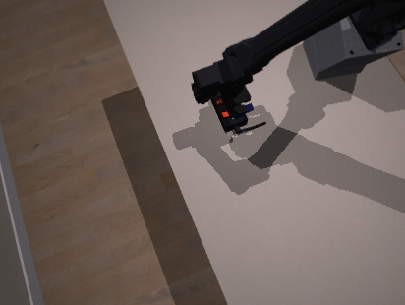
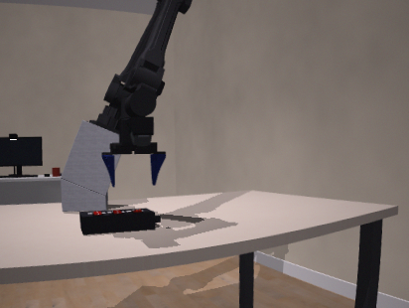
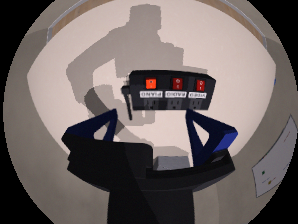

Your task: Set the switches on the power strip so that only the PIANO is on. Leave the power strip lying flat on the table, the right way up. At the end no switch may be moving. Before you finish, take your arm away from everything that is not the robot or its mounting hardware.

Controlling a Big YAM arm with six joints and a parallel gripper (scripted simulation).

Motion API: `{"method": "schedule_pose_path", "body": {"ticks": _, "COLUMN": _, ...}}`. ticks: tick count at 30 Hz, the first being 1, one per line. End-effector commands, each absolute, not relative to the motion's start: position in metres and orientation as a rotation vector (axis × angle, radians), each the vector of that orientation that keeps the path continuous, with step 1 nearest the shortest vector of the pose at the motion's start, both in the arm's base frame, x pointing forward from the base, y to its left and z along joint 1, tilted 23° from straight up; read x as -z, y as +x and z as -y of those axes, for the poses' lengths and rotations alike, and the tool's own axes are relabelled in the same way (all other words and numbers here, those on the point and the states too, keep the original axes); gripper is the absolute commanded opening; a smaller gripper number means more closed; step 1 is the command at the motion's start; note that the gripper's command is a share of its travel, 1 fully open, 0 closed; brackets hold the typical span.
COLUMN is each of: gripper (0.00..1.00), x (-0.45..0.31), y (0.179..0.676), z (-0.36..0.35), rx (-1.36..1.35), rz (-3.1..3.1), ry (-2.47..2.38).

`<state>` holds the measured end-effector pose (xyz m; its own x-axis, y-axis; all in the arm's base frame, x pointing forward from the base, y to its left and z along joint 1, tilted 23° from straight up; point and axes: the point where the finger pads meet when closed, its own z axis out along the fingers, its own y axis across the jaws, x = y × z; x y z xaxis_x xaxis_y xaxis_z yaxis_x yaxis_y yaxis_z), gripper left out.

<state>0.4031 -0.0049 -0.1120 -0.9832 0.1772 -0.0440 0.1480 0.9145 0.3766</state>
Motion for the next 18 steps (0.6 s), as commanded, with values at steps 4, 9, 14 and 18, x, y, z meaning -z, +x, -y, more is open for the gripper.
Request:
{"method": "schedule_pose_path", "body": {"ticks": 4, "gripper": 1.0, "x": 0.063, "y": 0.419, "z": 0.029, "rx": -0.563, "rz": -2.932, "ry": 0.24}}
{"method": "schedule_pose_path", "body": {"ticks": 9, "gripper": 1.0, "x": 0.028, "y": 0.423, "z": 0.043, "rx": -0.553, "rz": -2.916, "ry": 0.233}}
{"method": "schedule_pose_path", "body": {"ticks": 14, "gripper": 1.0, "x": 0.008, "y": 0.42, "z": 0.05, "rx": -0.551, "rz": -2.915, "ry": 0.232}}
{"method": "schedule_pose_path", "body": {"ticks": 18, "gripper": 1.0, "x": 0.013, "y": 0.408, "z": 0.049, "rx": -0.562, "rz": -2.94, "ry": 0.243}}
